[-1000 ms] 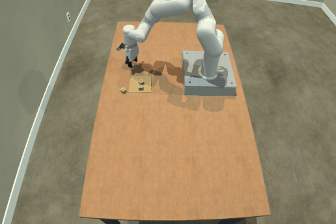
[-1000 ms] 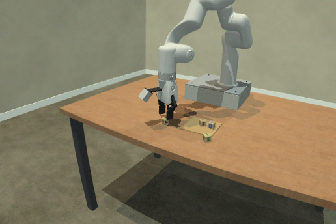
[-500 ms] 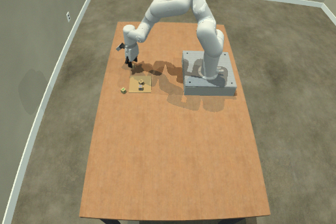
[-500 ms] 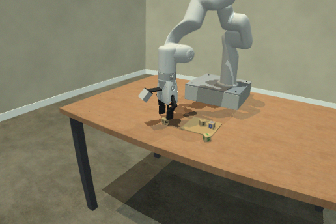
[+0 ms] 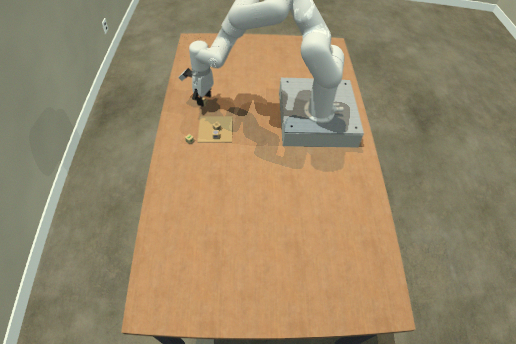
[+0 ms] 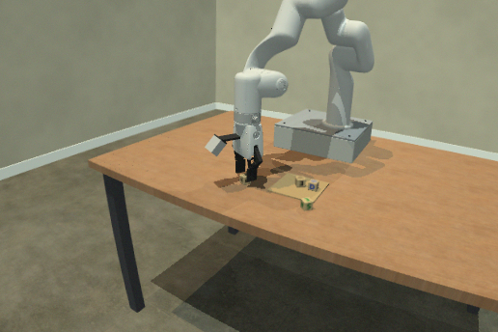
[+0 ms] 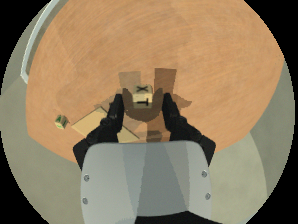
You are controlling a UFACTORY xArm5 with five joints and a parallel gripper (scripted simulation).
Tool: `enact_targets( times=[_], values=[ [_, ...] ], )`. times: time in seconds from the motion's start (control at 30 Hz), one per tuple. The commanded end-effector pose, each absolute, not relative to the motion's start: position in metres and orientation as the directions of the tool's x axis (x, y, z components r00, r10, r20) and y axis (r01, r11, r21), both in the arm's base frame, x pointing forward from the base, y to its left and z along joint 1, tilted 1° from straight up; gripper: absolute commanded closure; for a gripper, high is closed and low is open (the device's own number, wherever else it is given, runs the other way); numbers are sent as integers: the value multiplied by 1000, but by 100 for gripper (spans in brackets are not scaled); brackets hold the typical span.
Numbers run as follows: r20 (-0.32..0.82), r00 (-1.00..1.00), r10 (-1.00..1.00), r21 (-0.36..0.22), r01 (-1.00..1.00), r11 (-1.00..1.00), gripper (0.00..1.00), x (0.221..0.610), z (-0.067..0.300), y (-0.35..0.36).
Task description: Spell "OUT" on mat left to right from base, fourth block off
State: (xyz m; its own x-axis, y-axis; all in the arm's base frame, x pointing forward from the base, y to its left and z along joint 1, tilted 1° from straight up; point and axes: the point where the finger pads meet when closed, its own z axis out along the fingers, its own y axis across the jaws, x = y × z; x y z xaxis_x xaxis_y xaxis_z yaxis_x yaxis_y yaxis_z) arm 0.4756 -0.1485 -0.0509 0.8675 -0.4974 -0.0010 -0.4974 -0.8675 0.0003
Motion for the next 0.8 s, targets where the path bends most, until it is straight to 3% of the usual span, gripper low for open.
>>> enact_targets(
  times=[0.0,0.77],
  values=[
    [3,867,-497,-1,-497,-867,37,477,-57,-149],
    [3,867,-497,-1,-497,-867,37,477,-66,-149]
  ],
)
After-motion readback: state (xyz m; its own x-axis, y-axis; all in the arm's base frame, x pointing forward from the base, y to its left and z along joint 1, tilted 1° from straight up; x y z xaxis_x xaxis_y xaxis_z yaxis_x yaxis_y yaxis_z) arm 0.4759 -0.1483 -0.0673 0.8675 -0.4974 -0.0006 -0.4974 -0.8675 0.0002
